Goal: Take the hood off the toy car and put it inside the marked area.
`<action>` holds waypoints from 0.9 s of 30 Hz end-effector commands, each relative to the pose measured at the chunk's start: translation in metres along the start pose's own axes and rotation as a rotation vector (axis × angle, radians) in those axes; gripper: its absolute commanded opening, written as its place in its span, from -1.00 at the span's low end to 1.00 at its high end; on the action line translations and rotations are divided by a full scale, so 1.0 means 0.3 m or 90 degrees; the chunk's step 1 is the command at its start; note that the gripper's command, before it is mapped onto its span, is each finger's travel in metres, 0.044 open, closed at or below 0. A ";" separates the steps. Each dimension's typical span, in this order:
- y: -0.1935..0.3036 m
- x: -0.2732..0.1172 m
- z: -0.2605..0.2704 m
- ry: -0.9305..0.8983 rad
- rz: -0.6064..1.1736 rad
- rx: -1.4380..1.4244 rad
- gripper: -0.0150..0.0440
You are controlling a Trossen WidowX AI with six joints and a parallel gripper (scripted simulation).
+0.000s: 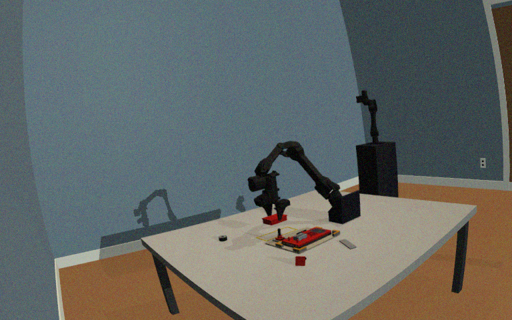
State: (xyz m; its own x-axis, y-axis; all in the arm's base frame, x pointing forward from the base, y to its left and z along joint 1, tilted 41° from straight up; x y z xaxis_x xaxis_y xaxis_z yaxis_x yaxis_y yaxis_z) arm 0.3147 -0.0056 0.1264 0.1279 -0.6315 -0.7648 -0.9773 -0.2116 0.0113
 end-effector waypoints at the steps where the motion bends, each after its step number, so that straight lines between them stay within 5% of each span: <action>1: 0.004 0.015 -0.001 0.002 0.003 -0.003 -0.49; 27: 0.007 0.086 -0.003 0.003 0.003 -0.003 -0.49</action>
State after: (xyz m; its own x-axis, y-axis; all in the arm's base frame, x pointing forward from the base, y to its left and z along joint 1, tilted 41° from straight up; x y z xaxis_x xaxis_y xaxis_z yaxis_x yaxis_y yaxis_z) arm 0.3169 -0.0201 0.1099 0.1285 -0.6328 -0.7636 -0.9773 -0.2117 0.0110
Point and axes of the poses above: the point midway between the two fingers, 35 mm back from their tips, its own x axis out along the fingers, its own z axis across the jaws, y = z × x, the point moved 3 cm from there along -x, back along the fingers
